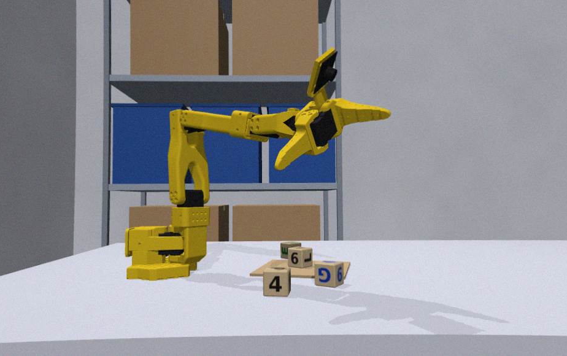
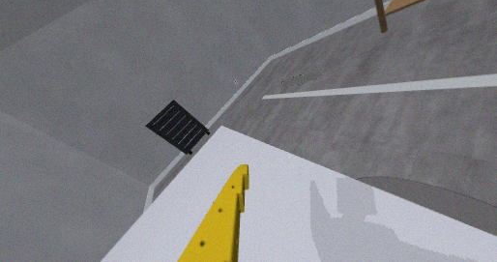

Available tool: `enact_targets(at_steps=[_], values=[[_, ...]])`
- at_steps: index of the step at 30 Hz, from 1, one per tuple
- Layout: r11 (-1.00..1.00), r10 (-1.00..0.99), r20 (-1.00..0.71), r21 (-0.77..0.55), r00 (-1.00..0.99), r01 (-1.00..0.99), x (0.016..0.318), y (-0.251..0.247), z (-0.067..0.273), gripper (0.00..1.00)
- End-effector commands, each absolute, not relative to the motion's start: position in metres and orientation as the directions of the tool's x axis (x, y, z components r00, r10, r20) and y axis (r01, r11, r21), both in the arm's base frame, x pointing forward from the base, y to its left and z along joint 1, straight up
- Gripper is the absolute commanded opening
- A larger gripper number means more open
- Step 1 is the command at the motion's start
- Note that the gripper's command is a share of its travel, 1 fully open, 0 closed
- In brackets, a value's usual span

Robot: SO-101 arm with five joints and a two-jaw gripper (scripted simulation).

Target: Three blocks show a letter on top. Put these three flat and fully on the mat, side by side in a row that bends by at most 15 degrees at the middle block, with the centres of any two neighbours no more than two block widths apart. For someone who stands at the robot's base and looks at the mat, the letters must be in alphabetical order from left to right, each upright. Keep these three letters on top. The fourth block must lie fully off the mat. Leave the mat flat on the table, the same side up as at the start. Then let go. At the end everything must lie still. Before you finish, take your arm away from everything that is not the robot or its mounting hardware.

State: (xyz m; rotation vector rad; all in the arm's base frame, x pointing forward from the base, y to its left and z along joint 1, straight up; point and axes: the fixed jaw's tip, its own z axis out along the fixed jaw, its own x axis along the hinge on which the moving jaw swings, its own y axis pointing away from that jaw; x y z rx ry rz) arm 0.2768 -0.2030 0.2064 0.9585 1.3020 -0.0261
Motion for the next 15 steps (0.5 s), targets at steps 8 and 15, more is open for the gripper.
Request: enact_targets(at_steps=[8, 15], values=[[0.708, 0.377, -0.803, 0.571, 0.462, 0.415, 0.267, -0.196, 0.27, 1.0], [0.734, 0.34, -0.79, 0.562, 0.51, 0.381, 0.258, -0.188, 0.293, 1.0]])
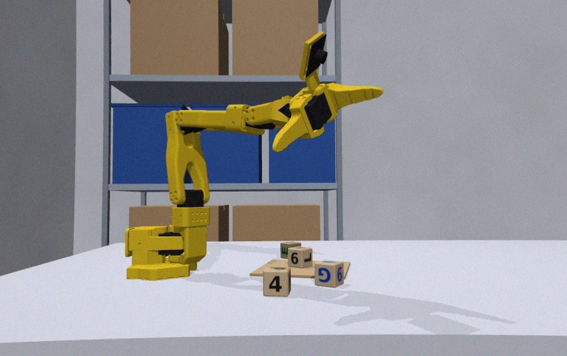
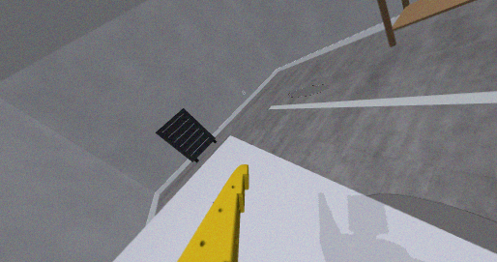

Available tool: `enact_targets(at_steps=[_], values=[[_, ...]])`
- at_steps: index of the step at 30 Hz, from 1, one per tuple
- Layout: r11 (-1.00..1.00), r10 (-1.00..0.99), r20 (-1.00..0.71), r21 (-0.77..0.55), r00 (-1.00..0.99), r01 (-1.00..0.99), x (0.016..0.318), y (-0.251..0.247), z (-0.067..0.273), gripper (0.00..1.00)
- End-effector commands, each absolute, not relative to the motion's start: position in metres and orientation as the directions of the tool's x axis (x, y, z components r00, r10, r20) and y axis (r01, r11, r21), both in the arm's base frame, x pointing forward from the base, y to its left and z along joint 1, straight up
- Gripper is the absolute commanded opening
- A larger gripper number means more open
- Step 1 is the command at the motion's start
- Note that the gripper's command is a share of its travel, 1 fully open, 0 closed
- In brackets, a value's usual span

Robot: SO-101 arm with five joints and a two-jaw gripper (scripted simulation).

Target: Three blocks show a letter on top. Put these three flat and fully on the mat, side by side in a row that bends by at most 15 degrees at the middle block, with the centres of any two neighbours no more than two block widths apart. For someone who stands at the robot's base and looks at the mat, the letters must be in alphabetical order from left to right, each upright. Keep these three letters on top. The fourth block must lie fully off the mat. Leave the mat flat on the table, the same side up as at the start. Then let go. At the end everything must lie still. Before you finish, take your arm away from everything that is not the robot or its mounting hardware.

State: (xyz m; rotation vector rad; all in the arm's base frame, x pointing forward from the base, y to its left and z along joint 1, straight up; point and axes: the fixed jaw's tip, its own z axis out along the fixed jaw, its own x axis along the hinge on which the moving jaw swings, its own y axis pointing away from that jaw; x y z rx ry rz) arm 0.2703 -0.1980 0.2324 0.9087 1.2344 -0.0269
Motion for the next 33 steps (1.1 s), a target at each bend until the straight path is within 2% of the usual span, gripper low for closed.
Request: enact_targets(at_steps=[1, 9, 17, 26, 33], values=[[0.736, 0.337, -0.789, 0.561, 0.514, 0.379, 0.257, -0.188, 0.295, 1.0], [0.74, 0.332, -0.786, 0.56, 0.521, 0.373, 0.255, -0.187, 0.298, 1.0], [0.767, 0.293, -0.766, 0.545, 0.572, 0.337, 0.243, -0.177, 0.321, 1.0], [0.773, 0.285, -0.761, 0.542, 0.583, 0.33, 0.24, -0.175, 0.325, 1.0], [0.797, 0.252, -0.738, 0.525, 0.626, 0.298, 0.227, -0.165, 0.344, 1.0]])
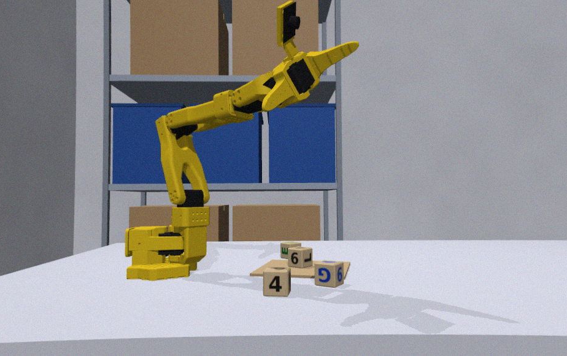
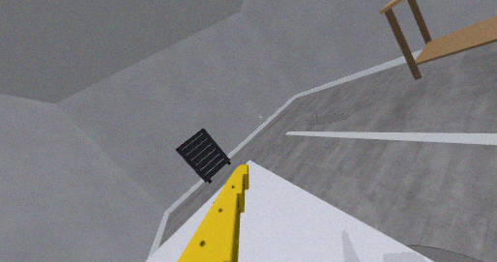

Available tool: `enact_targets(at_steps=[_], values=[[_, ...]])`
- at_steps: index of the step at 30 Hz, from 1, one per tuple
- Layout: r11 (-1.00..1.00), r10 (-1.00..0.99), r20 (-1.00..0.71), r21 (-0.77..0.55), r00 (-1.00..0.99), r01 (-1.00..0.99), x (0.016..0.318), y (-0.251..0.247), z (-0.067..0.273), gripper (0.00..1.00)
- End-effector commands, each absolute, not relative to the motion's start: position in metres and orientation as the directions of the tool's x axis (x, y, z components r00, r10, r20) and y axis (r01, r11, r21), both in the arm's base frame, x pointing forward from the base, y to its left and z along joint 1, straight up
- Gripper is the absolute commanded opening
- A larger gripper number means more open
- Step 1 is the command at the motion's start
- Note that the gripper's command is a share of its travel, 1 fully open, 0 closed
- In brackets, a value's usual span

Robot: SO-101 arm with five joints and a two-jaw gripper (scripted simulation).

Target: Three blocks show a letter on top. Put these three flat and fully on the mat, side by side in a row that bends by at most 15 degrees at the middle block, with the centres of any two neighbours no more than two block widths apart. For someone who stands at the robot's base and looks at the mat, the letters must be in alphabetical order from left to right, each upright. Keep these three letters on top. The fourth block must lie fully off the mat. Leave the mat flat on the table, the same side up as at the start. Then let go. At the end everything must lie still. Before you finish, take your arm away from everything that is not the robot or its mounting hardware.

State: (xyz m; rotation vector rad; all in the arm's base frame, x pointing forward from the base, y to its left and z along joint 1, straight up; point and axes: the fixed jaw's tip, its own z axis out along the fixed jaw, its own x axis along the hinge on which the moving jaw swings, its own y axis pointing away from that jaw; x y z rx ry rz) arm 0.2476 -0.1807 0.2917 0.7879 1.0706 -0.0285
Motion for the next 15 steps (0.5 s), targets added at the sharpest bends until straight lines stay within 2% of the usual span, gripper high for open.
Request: enact_targets(at_steps=[1, 15], values=[[0.8, 0.248, -0.735, 0.523, 0.632, 0.295, 0.226, -0.164, 0.347, 1.0], [0.821, 0.218, -0.709, 0.505, 0.671, 0.267, 0.213, -0.154, 0.363, 1.0]])
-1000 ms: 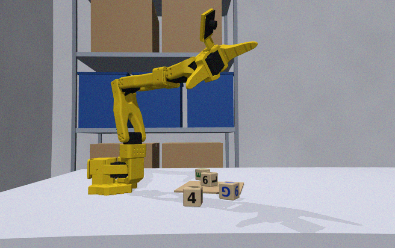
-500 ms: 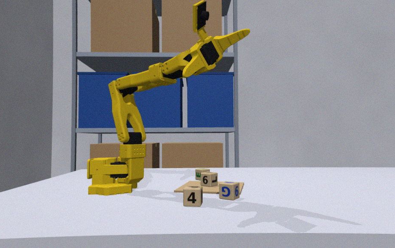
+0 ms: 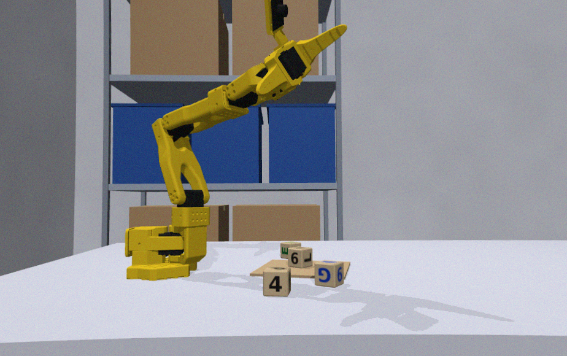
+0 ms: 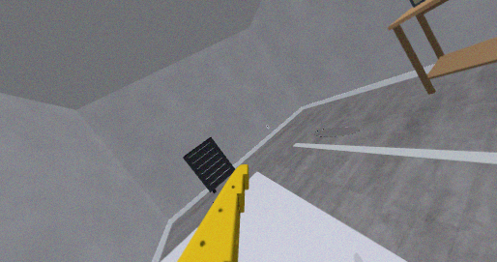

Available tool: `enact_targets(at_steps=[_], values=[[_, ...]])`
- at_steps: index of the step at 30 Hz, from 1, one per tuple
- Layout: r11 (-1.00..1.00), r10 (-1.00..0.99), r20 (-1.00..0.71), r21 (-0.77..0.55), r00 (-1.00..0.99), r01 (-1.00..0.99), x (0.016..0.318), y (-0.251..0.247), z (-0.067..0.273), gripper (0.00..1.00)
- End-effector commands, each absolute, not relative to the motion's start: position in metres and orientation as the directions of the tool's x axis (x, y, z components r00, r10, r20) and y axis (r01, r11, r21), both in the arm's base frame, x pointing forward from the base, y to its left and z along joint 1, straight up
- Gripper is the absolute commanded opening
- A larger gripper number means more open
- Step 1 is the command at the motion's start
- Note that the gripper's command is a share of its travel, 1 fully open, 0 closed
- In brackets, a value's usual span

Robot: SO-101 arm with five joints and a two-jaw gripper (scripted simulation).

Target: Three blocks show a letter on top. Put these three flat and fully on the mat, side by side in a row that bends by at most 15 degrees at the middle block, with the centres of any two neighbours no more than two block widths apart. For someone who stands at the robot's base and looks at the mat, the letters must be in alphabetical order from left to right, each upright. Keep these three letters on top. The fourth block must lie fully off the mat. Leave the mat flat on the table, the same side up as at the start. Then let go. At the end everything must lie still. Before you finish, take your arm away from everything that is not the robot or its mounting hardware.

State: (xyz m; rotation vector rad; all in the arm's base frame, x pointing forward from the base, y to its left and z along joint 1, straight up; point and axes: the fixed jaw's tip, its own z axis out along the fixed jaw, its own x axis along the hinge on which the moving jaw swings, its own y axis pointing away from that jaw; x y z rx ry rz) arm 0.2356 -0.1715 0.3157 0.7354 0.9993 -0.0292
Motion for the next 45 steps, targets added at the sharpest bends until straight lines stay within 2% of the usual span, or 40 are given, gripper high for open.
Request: enact_targets(at_steps=[1, 29, 38, 45], values=[[0.825, 0.213, -0.704, 0.501, 0.678, 0.262, 0.21, -0.152, 0.366, 1.0], [0.865, 0.156, -0.641, 0.456, 0.751, 0.21, 0.182, -0.131, 0.395, 1.0], [0.888, 0.123, -0.594, 0.423, 0.795, 0.179, 0.162, -0.115, 0.411, 1.0], [0.89, 0.12, -0.59, 0.42, 0.798, 0.176, 0.16, -0.114, 0.412, 1.0]])
